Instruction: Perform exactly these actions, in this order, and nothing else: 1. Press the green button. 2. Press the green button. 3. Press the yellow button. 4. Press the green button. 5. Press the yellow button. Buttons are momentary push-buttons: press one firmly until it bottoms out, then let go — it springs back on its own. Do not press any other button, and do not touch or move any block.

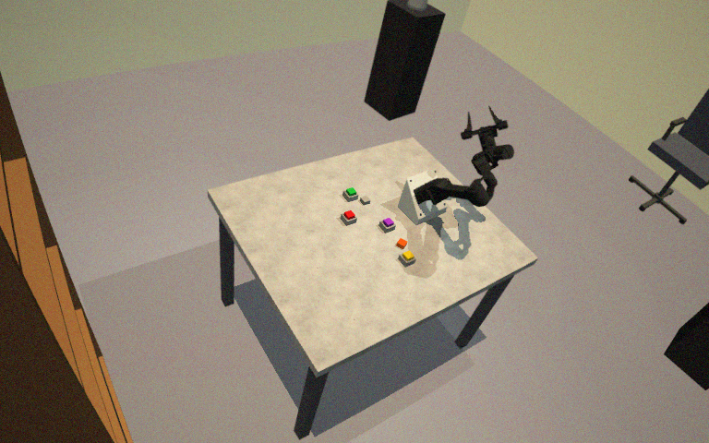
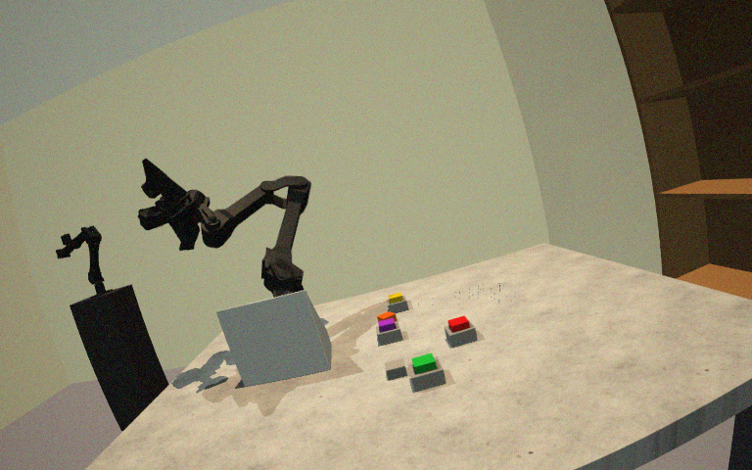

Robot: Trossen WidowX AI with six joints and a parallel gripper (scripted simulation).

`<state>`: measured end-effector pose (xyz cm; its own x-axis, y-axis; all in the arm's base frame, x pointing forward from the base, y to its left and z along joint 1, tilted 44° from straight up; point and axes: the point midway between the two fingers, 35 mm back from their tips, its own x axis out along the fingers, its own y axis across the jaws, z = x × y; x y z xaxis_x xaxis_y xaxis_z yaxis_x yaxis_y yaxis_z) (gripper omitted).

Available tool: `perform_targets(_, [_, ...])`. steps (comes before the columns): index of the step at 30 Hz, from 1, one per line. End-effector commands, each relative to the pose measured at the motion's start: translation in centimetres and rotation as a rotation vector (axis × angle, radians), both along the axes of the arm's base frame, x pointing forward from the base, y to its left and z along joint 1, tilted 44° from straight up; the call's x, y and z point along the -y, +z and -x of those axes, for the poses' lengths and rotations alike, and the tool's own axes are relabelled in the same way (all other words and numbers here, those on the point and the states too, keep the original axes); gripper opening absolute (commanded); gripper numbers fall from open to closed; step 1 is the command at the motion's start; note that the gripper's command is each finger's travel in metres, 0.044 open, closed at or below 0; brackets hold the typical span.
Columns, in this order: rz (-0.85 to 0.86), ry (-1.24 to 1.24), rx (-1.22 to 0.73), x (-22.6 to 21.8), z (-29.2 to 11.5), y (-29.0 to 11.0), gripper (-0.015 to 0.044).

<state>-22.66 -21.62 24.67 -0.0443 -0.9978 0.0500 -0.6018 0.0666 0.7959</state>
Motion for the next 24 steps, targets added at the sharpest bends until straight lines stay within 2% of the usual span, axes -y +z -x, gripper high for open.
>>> perform_targets(1, [-0.001, 0.002, -0.001, 0.1, 0.0, 0.0, 0.0400])
perform_targets(6, [-0.043, 0.070, -0.052, 3.9, -0.7, -1.4, 0.0400])
perform_targets(11, [-0.143, 0.187, -0.185, 9.2, -2.7, -4.7, 0.0400])
perform_targets(16, [-0.250, 0.345, -0.357, 13.6, -6.1, -8.9, 0.0400])
perform_targets(24, [-0.350, 0.586, -0.585, 17.2, -11.9, -14.0, 0.0400])
